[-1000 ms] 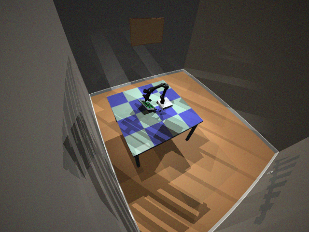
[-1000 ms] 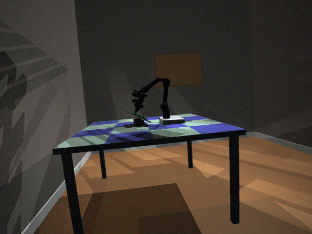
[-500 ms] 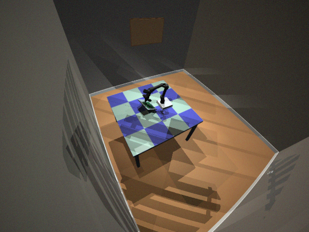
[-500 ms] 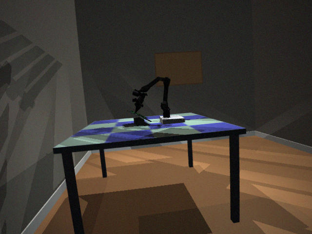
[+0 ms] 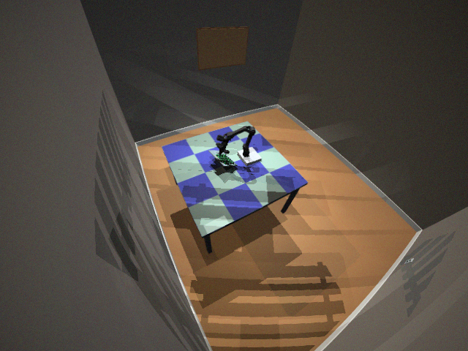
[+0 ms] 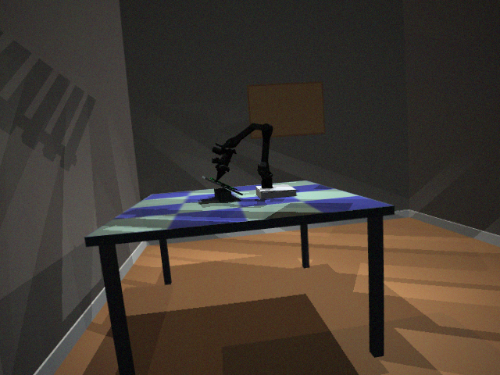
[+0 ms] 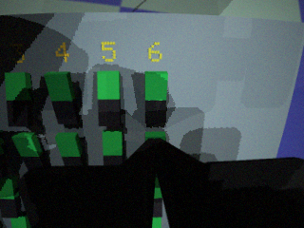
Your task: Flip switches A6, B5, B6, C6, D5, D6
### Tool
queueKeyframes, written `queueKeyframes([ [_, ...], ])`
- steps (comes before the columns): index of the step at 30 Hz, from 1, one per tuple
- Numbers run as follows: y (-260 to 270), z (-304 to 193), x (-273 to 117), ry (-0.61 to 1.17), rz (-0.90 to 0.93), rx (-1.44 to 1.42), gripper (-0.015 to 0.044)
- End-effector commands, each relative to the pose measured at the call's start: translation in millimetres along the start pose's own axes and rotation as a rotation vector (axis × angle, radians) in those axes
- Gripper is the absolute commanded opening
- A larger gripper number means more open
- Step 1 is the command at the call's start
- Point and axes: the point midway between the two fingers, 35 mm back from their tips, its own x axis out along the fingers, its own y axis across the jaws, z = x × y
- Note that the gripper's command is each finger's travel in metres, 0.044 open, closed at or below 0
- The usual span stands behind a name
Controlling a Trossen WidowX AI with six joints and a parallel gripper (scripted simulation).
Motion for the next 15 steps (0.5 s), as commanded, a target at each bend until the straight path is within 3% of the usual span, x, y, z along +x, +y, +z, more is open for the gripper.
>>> queueKeyframes([
  [1, -0.6, -0.7, 1.0, 0.003, -0.004, 0.007, 0.0000],
  [15, -0.6, -0.6, 2.9, 0.003, -0.004, 0.007, 0.0000],
])
